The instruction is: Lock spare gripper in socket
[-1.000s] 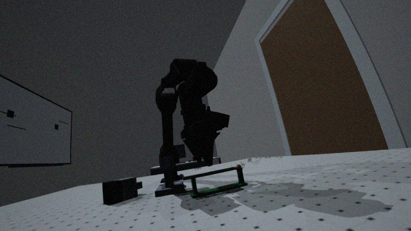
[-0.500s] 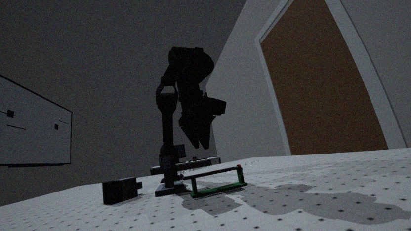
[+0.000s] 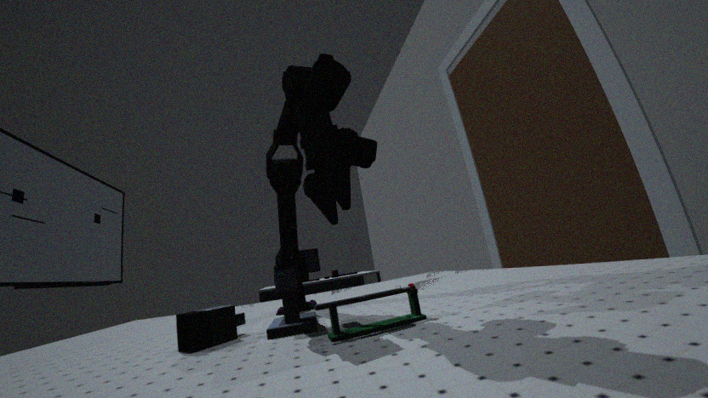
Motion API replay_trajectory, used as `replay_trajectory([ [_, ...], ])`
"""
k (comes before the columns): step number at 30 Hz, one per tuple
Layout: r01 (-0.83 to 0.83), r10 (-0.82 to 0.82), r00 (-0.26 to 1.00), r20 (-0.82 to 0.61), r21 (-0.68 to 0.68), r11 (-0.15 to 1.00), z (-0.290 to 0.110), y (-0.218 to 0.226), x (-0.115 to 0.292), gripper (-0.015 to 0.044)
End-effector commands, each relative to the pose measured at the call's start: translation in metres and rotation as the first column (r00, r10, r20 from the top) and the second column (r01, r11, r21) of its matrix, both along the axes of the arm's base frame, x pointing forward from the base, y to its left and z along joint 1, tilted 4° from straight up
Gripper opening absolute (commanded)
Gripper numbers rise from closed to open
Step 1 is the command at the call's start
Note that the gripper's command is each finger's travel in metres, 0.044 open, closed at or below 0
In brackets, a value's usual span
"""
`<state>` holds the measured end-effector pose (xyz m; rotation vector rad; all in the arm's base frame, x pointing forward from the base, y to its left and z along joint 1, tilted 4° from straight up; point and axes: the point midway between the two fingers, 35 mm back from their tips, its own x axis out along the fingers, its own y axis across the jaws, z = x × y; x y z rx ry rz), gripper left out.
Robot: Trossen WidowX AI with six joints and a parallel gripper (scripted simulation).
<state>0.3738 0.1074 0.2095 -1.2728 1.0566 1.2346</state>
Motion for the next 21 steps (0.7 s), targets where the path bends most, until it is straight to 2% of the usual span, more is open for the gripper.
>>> replay_trajectory([
  [1, 0.175, -0.175, 0.984, -0.016, 0.0, 0.985, -0.004, -0.021, 0.0, 0.044],
  [3, 0.427, -0.426, 0.904, -0.025, 0.005, 0.904, -0.004, -0.051, -0.003, 0.044],
  [5, 0.649, -0.648, 0.761, -0.034, 0.009, 0.761, -0.004, -0.079, -0.009, 0.044],
  [9, 0.939, -0.938, 0.344, -0.048, 0.015, 0.343, -0.006, -0.132, -0.026, 0.044],
  [12, 0.996, -0.995, 0.087, -0.055, 0.018, 0.086, -0.007, -0.157, -0.038, 0.044],
  [15, 0.987, -0.985, -0.16, -0.062, 0.021, -0.162, -0.009, -0.179, -0.051, 0.044],
  [21, 0.786, -0.785, -0.614, -0.076, 0.028, -0.617, -0.014, -0.218, -0.082, 0.044],
])
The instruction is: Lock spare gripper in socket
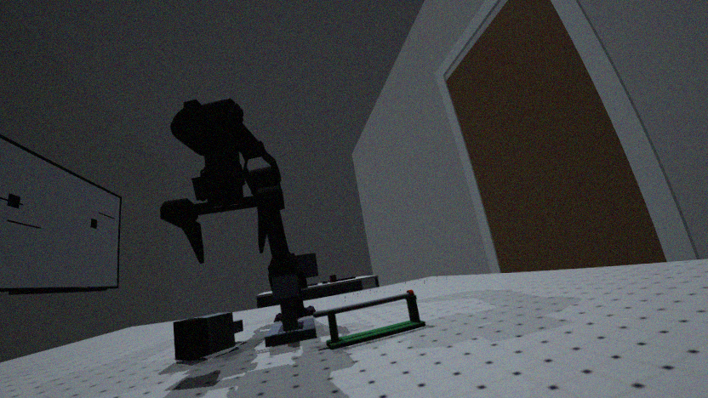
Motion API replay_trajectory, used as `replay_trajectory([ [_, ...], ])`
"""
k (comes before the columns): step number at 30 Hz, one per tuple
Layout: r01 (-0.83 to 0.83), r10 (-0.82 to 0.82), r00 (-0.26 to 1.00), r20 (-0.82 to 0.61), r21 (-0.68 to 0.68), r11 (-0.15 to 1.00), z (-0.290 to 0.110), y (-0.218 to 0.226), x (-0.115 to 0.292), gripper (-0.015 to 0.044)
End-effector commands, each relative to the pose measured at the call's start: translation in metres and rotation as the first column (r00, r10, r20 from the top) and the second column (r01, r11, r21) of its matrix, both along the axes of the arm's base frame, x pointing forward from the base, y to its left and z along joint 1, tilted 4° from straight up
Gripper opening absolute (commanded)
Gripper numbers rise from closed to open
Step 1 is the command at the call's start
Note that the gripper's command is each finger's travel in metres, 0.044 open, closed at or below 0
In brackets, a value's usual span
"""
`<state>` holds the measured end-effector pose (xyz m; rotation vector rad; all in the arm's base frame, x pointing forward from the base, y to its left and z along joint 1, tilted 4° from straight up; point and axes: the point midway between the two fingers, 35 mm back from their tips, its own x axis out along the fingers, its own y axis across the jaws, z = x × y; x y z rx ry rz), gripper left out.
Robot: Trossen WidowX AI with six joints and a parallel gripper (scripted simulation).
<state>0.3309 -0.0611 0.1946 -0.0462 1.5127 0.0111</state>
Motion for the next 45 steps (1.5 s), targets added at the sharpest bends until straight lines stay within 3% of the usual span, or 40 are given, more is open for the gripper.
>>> replay_trajectory([
  [1, 0.634, -0.634, 0.773, 0.032, 0.009, 0.773, 0.0, -0.055, -0.044, 0.044],
  [16, 0.671, -0.671, 0.74, 0.033, 0.01, 0.741, -0.003, -0.062, -0.05, 0.044],
  [30, 0.671, -0.671, 0.74, 0.033, 0.01, 0.741, -0.067, -0.067, -0.045, 0.044],
  [45, 0.671, -0.671, 0.74, 0.033, 0.01, 0.741, -0.087, -0.069, -0.042, 0.044],
])
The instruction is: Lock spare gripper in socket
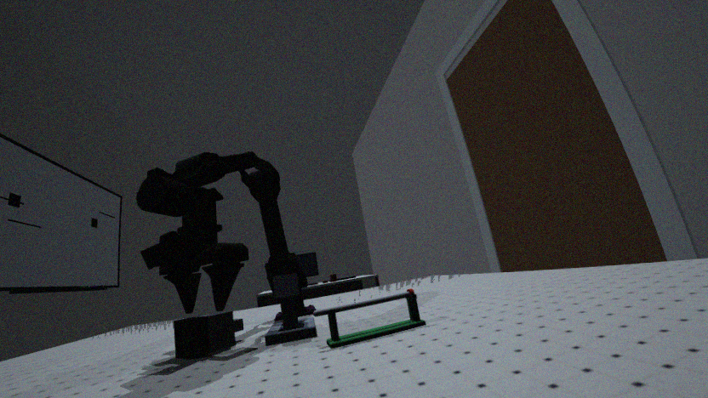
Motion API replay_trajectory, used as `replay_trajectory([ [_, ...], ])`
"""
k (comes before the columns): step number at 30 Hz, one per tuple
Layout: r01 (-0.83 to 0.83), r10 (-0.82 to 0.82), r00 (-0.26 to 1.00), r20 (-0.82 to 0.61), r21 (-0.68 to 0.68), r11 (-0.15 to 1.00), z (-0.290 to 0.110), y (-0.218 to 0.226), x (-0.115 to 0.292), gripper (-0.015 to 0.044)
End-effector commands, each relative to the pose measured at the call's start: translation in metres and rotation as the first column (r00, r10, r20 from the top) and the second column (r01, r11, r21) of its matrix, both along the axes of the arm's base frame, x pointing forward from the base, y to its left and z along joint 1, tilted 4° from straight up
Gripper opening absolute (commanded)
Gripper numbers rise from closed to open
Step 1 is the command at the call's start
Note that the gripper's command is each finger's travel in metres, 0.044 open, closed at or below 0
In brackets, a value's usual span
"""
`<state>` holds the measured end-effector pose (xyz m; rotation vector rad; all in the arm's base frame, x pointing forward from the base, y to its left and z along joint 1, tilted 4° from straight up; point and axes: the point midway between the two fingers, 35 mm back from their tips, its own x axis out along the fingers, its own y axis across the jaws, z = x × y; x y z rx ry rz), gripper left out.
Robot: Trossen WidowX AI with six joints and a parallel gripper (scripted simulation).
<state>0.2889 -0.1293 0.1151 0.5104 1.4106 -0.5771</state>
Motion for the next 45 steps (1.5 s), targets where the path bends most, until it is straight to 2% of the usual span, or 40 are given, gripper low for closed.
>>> replay_trajectory([
  [1, -0.004, 0.004, 1.0, -0.009, 0.0, 1.0, -0.009, -0.001, 0.0, 0.044],
  [33, -0.004, 0.004, 1.0, -0.009, 0.0, 1.0, -0.052, -0.004, 0.002, 0.044],
  [42, -0.004, 0.004, 1.0, -0.009, 0.0, 1.0, -0.052, -0.004, 0.002, 0.0204],
  [45, -0.004, 0.004, 1.0, -0.009, 0.0, 1.0, -0.052, -0.004, 0.002, 0.0184],
])
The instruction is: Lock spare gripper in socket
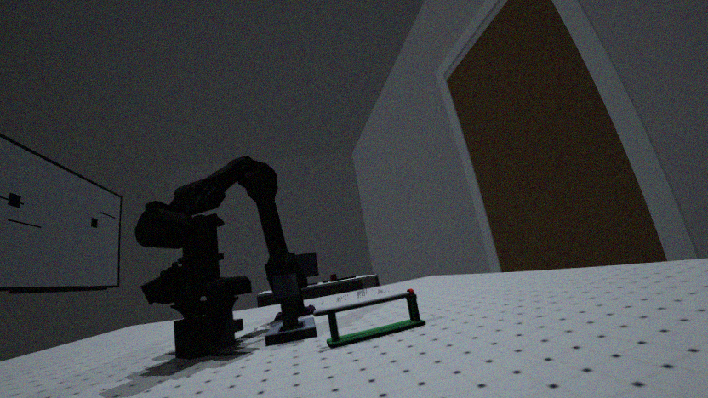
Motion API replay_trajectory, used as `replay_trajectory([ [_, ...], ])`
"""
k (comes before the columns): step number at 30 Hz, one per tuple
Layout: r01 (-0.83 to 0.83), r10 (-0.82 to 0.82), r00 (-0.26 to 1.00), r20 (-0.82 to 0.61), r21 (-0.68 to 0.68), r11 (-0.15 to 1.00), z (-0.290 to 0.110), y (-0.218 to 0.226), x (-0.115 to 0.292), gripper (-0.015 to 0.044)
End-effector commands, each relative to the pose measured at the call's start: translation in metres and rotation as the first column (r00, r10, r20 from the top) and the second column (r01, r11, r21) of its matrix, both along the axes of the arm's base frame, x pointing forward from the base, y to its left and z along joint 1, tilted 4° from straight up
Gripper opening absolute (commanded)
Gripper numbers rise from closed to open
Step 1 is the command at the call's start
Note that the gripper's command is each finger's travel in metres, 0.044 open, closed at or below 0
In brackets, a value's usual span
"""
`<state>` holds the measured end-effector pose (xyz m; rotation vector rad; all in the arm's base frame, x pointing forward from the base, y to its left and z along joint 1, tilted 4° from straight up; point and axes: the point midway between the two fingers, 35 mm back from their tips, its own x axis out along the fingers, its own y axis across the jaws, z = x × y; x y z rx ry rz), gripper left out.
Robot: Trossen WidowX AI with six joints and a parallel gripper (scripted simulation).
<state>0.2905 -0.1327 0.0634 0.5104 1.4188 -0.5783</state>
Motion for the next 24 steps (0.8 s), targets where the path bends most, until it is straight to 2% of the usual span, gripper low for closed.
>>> replay_trajectory([
  [1, -0.004, 0.004, 1.0, -0.001, -0.002, 1.0, -0.001, 0.0, 0.0, 0.0177],
  [5, -0.004, 0.004, 1.0, -0.001, -0.002, 1.0, -0.001, 0.0, 0.0, 0.015],
  [11, -0.004, 0.004, 1.0, -0.001, -0.002, 1.0, 0.01, 0.0, 0.0, 0.0],
  [20, -0.004, 0.004, 1.0, -0.001, -0.002, 1.0, 0.047, 0.003, -0.002, 0.0],
  [24, -0.004, 0.004, 1.0, -0.001, -0.002, 1.0, 0.049, 0.003, -0.003, 0.0],
])
